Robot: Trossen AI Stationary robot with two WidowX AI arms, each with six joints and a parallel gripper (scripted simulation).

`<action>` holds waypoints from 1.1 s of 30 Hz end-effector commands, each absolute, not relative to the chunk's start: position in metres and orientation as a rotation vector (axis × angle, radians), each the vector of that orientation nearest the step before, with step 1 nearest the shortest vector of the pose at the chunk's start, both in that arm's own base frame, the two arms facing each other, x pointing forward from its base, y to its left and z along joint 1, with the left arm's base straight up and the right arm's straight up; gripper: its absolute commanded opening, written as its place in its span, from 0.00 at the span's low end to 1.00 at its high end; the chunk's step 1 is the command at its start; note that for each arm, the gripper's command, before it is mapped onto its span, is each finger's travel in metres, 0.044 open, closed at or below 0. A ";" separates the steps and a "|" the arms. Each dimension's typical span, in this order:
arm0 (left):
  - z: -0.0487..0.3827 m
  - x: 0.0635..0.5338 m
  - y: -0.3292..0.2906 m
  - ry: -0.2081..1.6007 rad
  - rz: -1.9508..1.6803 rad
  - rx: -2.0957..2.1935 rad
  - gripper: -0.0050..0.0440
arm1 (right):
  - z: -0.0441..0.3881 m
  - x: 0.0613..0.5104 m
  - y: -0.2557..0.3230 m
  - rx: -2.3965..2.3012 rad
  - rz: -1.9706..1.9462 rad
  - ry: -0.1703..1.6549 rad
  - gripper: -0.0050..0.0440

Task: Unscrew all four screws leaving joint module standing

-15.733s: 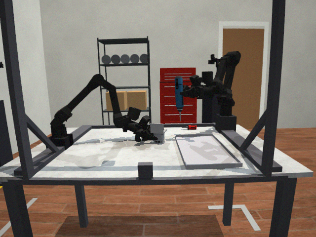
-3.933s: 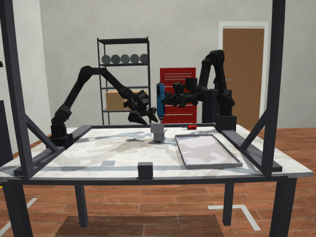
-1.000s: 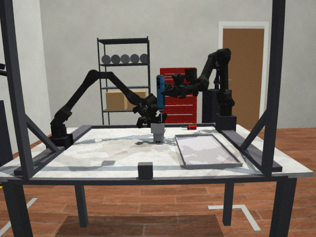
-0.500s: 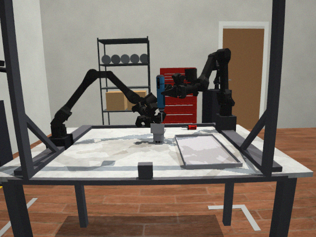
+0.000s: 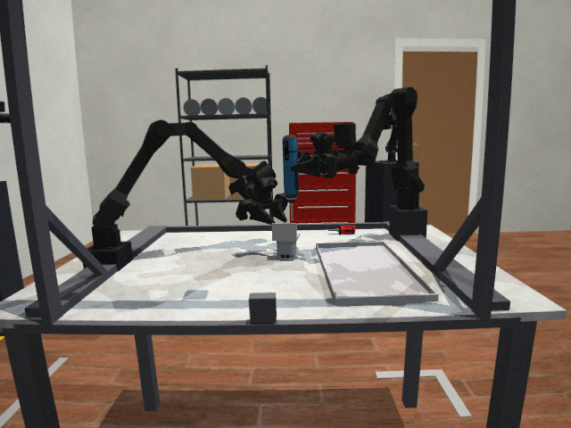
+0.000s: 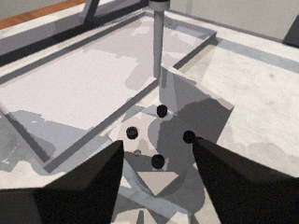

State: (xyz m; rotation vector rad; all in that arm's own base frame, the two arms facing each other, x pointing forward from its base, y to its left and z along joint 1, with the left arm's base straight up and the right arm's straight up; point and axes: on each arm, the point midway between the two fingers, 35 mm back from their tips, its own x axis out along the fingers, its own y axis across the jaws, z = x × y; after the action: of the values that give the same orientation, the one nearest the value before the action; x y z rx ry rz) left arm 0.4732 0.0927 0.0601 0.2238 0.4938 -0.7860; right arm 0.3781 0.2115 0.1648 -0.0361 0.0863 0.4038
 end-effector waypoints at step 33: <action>0.007 0.442 0.103 0.424 -0.452 0.176 0.89 | 0.194 0.381 0.210 -0.005 0.396 0.014 0.43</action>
State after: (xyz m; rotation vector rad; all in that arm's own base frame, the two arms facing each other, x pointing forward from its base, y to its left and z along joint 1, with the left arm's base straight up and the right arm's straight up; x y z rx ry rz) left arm 0.4401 0.1041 -0.0096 0.1602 0.4836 -0.4974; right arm 0.3781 0.2115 0.1648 -0.0361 0.0863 0.4038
